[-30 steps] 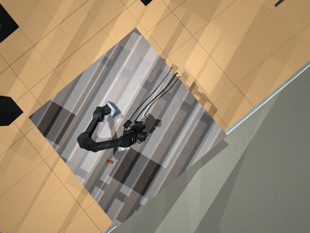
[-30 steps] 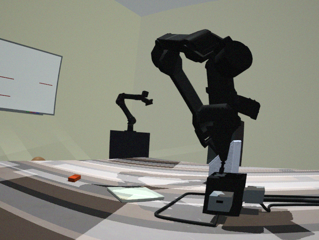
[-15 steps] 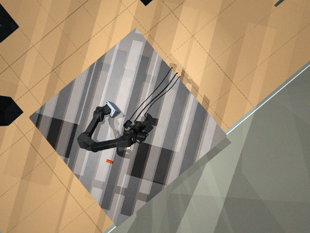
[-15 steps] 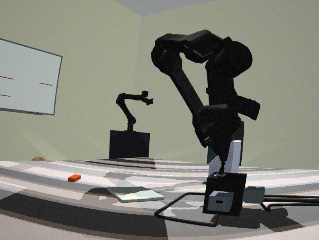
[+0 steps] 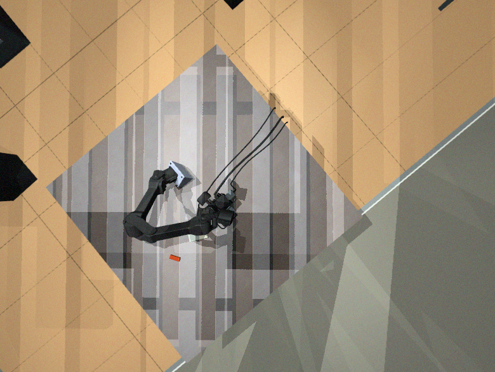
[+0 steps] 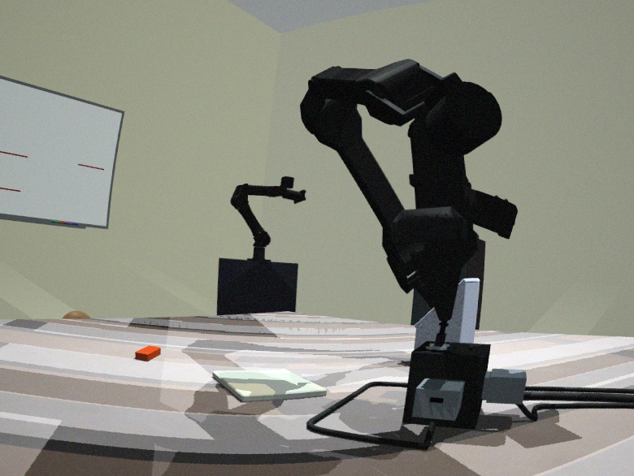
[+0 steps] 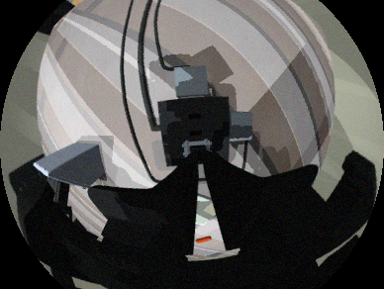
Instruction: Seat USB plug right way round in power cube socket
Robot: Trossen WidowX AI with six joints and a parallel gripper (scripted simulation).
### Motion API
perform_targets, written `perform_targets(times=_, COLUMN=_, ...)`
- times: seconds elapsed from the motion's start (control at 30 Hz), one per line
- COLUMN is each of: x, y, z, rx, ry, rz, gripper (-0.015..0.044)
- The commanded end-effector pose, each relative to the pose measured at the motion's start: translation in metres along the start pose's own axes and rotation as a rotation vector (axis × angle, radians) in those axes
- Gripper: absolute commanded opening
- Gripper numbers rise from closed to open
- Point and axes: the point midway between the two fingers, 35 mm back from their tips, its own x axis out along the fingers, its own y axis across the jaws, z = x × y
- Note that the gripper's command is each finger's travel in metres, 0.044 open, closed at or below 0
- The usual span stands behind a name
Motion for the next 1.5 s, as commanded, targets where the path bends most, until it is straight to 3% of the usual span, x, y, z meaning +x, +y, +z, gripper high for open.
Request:
perform_targets(times=0.0, x=0.0025, y=0.0002, z=-0.0016, rx=-0.002, ry=0.006, rz=0.001, gripper=0.0000)
perform_targets(times=0.6, x=0.0025, y=0.0002, z=-0.0016, rx=-0.002, ry=0.006, rz=0.001, gripper=0.0000)
perform_targets(times=0.73, x=0.0001, y=-0.0002, z=0.0001, rx=0.001, ry=0.000, rz=-0.001, gripper=0.0095)
perform_targets(times=1.47, x=-0.0039, y=-0.0002, z=0.0004, rx=0.001, ry=0.000, rz=-0.001, gripper=0.0095)
